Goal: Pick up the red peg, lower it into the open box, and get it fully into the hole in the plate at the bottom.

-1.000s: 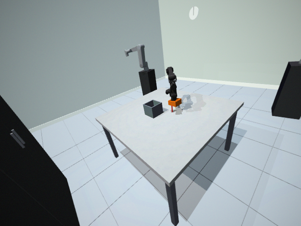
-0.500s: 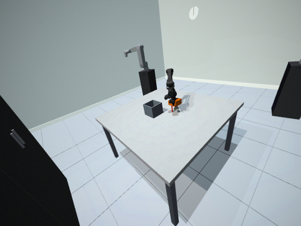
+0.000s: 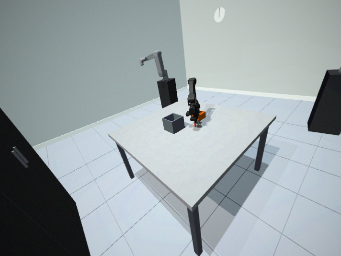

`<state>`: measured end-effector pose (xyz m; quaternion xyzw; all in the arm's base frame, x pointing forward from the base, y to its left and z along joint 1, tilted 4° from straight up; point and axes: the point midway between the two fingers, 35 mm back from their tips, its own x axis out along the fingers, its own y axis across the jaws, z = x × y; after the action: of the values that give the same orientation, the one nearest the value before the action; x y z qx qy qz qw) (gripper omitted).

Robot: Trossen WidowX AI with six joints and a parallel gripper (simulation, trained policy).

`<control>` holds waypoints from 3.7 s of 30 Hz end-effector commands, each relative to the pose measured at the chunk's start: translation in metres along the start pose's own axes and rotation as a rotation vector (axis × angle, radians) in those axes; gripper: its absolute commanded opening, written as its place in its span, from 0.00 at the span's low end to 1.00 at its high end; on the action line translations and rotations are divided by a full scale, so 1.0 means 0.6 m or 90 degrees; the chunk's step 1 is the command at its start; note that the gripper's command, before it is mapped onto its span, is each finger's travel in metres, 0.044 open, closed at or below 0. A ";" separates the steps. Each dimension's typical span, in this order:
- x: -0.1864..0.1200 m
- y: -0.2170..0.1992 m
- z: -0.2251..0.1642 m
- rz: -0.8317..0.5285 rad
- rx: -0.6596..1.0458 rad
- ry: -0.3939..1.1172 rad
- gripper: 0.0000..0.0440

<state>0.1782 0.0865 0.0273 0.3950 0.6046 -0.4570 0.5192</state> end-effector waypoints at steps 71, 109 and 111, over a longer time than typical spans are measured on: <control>-0.218 0.057 0.119 0.245 0.070 -0.015 0.00; -0.216 0.052 0.281 0.184 0.099 -0.044 0.00; -0.210 0.053 0.287 0.181 0.099 -0.043 0.00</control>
<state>0.2709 -0.0661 0.1453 0.5020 0.4829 -0.4379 0.5684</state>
